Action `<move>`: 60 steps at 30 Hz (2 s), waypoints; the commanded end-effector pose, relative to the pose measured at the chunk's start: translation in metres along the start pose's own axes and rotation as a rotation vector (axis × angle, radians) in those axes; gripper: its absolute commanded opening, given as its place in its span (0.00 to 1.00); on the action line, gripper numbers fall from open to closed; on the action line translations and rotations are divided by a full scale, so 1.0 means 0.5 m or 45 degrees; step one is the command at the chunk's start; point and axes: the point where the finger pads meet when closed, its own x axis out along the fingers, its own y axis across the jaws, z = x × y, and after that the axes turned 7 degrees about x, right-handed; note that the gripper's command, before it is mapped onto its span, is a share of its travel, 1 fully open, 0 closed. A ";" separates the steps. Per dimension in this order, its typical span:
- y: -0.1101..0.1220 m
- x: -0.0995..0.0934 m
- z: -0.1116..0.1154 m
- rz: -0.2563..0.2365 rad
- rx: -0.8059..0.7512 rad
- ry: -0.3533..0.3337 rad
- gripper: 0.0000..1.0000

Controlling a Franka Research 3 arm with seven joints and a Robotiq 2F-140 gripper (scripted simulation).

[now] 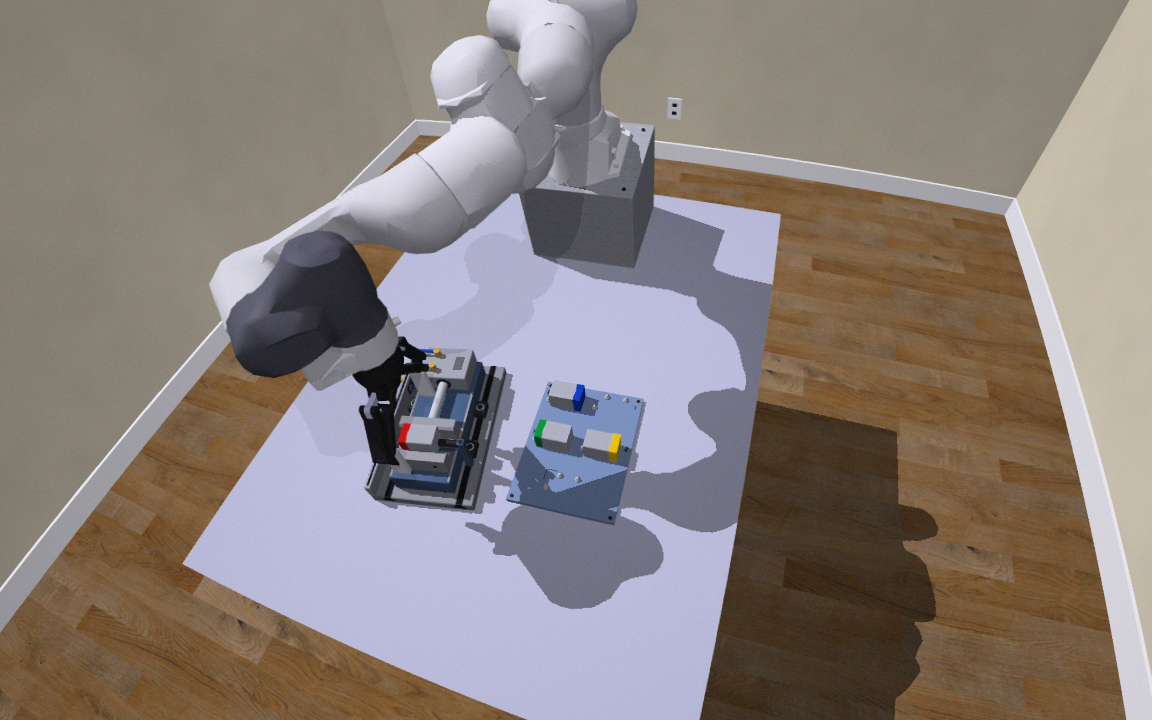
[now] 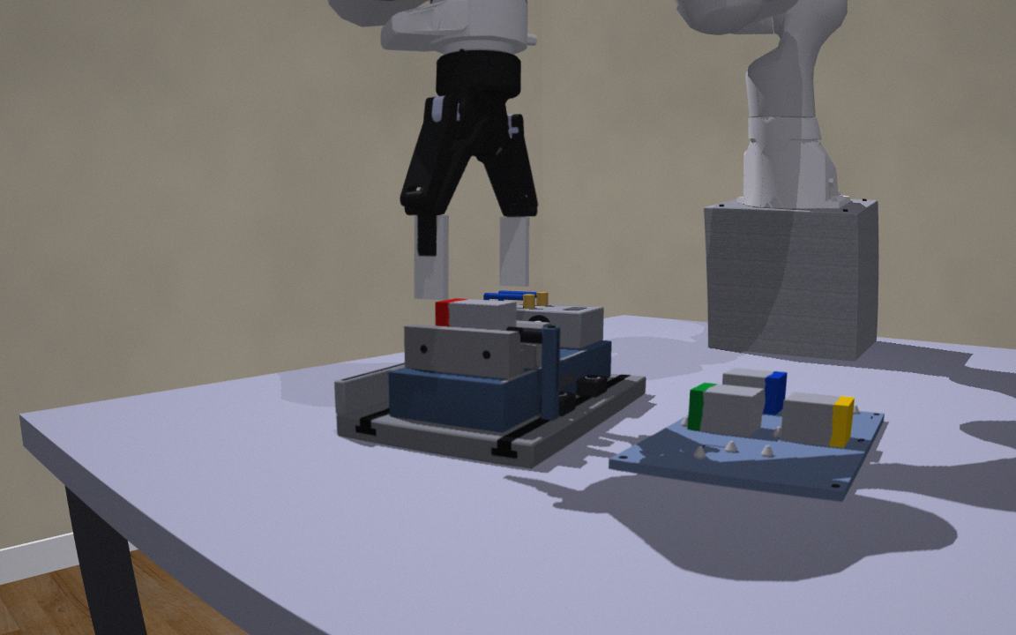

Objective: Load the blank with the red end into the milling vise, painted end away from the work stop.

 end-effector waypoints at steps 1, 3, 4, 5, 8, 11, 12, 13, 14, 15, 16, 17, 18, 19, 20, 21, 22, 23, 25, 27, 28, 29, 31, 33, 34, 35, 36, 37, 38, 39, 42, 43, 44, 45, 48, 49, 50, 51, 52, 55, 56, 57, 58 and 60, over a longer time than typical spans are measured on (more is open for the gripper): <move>0.000 0.000 0.000 0.000 0.000 0.000 1.00; 0.000 0.000 0.000 0.000 0.000 0.000 1.00; 0.000 0.000 0.000 0.000 0.000 0.000 1.00; 0.000 0.000 0.000 0.000 0.000 0.000 1.00; 0.000 -0.001 0.000 -0.001 0.001 -0.001 1.00; 0.000 -0.005 0.000 -0.003 0.002 -0.003 1.00; 0.000 -0.006 0.000 -0.003 0.003 -0.003 1.00; 0.000 -0.006 0.000 -0.003 0.003 -0.003 1.00; 0.000 -0.006 0.000 -0.003 0.003 -0.003 1.00; 0.000 -0.006 0.000 -0.003 0.003 -0.003 1.00; 0.000 -0.006 0.000 -0.003 0.003 -0.003 1.00; 0.000 -0.006 0.000 -0.003 0.003 -0.003 1.00; 0.000 -0.006 0.000 -0.003 0.003 -0.003 1.00; 0.000 -0.006 0.000 -0.003 0.003 -0.003 1.00; 0.000 -0.006 0.000 -0.003 0.003 -0.003 1.00; 0.000 -0.006 0.000 -0.003 0.003 -0.003 1.00; 0.000 -0.006 0.000 -0.003 0.003 -0.003 1.00; 0.000 -0.006 0.000 -0.003 0.003 -0.003 1.00; 0.000 -0.006 -0.002 -0.003 0.007 -0.001 1.00; 0.000 -0.009 -0.002 -0.003 0.005 -0.002 1.00; 0.000 -0.010 -0.002 -0.003 0.004 -0.003 1.00; 0.000 -0.011 -0.002 -0.003 0.003 -0.003 1.00; 0.000 -0.011 -0.002 -0.003 0.003 -0.003 1.00; 0.000 -0.011 -0.002 -0.003 0.003 -0.003 1.00; 0.000 -0.011 -0.002 -0.003 0.003 -0.003 1.00; 0.000 -0.011 -0.002 -0.003 0.003 -0.003 1.00; 0.000 -0.011 -0.002 -0.003 0.003 -0.003 1.00; 0.000 -0.011 -0.002 -0.003 0.003 -0.003 1.00; 0.000 -0.011 -0.002 -0.003 0.003 -0.003 1.00; 0.000 -0.011 -0.002 -0.003 0.003 -0.003 1.00; -0.001 -0.010 -0.003 -0.004 0.007 -0.003 1.00; -0.001 -0.011 -0.003 -0.004 0.006 -0.003 1.00; -0.001 -0.012 -0.003 -0.004 0.005 -0.003 1.00; -0.001 -0.014 -0.003 -0.003 0.004 -0.003 1.00; -0.001 -0.015 -0.002 -0.003 0.003 -0.003 1.00; -0.001 -0.015 -0.002 -0.003 0.003 -0.003 1.00; -0.001 -0.015 -0.002 -0.003 0.003 -0.003 1.00; -0.001 -0.015 -0.002 -0.003 0.003 -0.003 1.00; -0.001 -0.015 -0.002 -0.003 0.003 -0.003 1.00; -0.001 -0.015 -0.002 -0.003 0.003 -0.003 1.00; -0.001 -0.015 -0.002 -0.003 0.003 -0.003 1.00; -0.001 -0.015 -0.002 -0.003 0.003 -0.003 1.00; -0.001 -0.015 -0.002 -0.003 0.003 -0.003 1.00; -0.001 -0.014 -0.001 -0.004 0.006 -0.005 1.00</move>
